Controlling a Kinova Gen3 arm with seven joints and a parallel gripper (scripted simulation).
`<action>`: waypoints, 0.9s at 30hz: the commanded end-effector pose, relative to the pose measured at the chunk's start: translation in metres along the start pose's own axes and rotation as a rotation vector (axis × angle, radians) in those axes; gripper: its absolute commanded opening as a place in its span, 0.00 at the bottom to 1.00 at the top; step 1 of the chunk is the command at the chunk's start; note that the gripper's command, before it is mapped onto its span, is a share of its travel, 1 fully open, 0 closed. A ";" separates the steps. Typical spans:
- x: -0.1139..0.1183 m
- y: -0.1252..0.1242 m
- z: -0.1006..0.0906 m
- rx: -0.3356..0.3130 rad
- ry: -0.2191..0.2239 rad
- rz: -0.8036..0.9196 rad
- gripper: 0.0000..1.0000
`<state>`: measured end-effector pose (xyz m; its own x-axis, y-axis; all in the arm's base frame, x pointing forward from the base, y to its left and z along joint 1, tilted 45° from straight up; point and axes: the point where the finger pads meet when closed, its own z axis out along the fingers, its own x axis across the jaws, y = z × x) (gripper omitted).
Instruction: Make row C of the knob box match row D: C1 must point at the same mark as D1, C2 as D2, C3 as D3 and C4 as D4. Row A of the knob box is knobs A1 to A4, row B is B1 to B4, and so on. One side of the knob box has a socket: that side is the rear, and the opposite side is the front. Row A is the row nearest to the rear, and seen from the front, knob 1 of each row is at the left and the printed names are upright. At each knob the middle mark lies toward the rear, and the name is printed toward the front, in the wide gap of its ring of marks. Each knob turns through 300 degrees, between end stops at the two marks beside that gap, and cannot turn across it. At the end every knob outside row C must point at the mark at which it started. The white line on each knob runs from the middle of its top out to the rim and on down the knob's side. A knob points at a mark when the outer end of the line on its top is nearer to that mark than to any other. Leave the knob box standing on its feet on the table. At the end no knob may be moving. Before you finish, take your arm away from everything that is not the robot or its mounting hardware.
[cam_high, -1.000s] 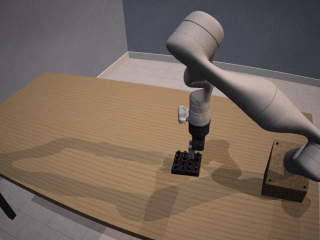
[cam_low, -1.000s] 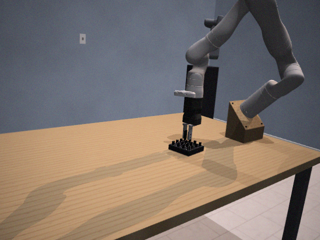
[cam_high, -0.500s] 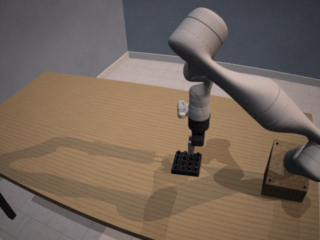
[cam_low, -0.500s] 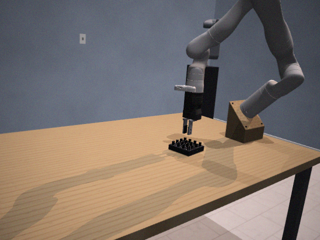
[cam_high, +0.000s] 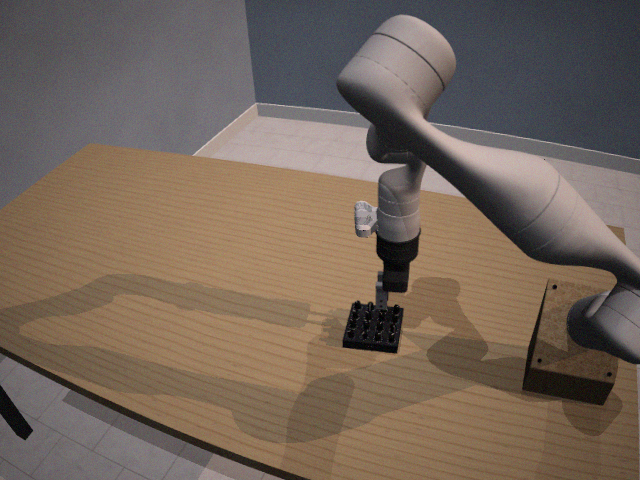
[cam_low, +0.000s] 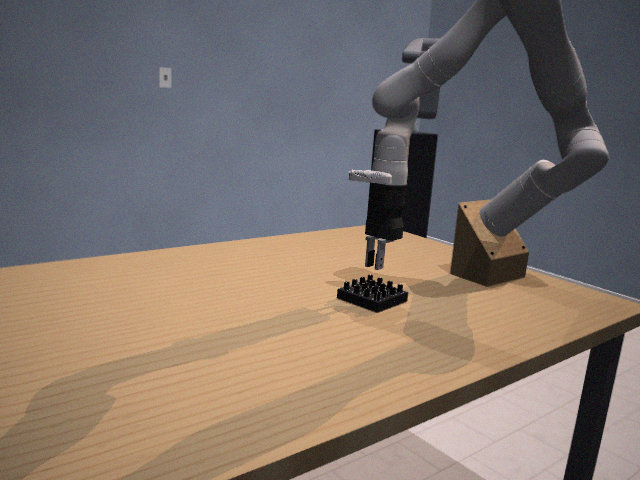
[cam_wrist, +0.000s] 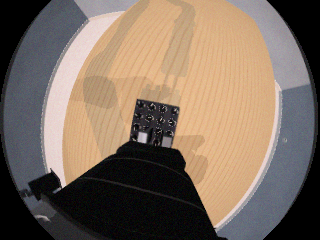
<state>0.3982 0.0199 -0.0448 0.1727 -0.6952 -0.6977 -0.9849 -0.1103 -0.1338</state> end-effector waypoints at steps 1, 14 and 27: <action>0.000 0.000 -0.001 0.001 0.001 -0.005 0.46; -0.004 0.000 0.001 -0.007 -0.008 -0.099 0.46; -0.014 0.003 0.004 -0.023 -0.032 -0.343 0.46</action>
<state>0.3925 0.0330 -0.0386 0.4718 -0.6016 -0.6446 -0.8815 -0.3382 -0.3296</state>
